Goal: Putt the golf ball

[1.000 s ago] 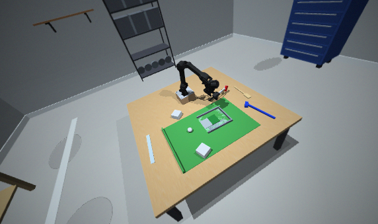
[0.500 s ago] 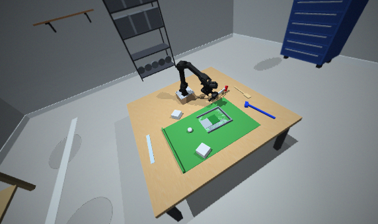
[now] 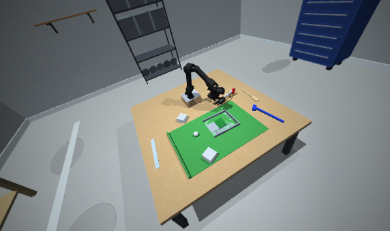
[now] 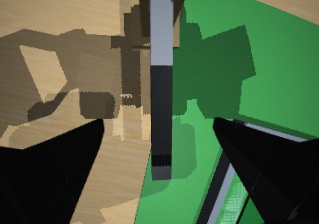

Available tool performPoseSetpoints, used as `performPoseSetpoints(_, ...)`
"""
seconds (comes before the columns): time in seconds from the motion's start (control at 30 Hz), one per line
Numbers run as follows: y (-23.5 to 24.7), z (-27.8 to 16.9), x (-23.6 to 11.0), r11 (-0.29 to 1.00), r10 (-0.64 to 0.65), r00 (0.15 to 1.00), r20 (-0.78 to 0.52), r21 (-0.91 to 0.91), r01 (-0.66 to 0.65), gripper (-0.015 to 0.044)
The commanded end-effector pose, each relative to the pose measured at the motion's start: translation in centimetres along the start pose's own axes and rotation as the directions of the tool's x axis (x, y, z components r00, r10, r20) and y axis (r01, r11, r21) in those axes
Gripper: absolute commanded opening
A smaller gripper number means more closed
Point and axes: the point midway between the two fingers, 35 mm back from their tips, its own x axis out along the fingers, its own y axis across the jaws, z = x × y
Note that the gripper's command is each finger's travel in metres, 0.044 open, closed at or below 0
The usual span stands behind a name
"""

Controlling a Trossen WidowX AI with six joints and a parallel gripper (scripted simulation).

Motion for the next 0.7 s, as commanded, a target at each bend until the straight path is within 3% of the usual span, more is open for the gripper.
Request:
performPoseSetpoints(0.0, 0.0, -0.1, 0.5, 1.0, 0.002, 1.0, 0.005, -0.005, -0.002, 0.044)
performPoseSetpoints(0.43, 0.1, -0.5, 2.2, 1.0, 0.003, 1.0, 0.005, -0.005, -0.003, 0.044)
performPoseSetpoints(0.67, 0.0, -0.5, 1.9, 1.0, 0.001, 1.0, -0.001, 0.0, -0.001, 0.0256)
